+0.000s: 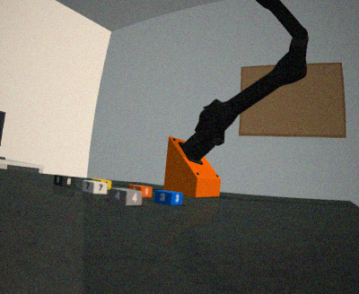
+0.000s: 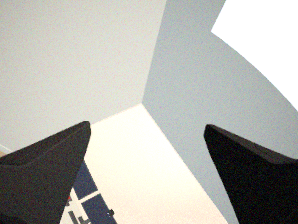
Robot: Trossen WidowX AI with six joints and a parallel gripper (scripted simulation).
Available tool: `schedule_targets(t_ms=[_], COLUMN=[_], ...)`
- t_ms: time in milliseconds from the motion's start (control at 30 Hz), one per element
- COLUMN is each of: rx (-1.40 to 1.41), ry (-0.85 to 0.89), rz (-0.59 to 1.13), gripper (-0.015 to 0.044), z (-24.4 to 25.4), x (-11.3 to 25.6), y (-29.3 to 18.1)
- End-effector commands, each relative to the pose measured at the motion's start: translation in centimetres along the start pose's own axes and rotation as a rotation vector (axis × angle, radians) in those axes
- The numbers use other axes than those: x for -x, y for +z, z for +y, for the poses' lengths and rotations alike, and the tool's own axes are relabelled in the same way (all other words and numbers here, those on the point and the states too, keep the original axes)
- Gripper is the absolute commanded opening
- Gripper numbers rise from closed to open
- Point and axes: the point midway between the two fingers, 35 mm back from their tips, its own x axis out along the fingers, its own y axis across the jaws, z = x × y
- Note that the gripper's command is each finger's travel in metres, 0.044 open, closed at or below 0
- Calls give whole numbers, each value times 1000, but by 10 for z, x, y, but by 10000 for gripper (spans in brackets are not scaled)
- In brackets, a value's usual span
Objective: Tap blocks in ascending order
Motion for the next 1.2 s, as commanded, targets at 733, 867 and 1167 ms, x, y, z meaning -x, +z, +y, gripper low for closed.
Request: schedule_targets(t_ms=[733,867,1167], rx=[-388,-393,-365], ry=[1228,1452,1759], rz=[687,854,1132], gripper=[400,400,400], z=[409,464,515], x=[-14,35,120], y=[-170,-182,-191])
